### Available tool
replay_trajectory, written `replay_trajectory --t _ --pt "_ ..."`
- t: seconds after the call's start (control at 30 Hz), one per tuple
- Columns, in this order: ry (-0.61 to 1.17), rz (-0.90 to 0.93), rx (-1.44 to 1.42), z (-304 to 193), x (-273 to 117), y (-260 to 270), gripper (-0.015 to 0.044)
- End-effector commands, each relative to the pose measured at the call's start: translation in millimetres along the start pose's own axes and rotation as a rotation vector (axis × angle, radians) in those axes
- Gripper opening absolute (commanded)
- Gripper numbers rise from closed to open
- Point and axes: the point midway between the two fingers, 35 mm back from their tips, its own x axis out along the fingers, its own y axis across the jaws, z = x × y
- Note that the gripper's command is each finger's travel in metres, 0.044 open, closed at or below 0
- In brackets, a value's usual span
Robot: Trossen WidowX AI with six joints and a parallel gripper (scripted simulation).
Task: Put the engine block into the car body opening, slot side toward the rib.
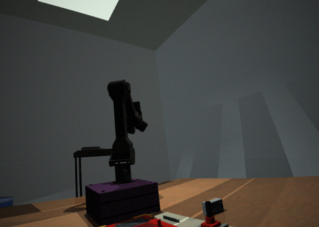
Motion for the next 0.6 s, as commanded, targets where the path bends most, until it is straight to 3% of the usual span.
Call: replay_trajectory --t 0.0,0.57 --pt "0.009 0.065 0.071 -8.6 -6.0 20.4 0.044" --pt "0.111 0.355 0.348 -45.6 -51.6 108.6 0.044"
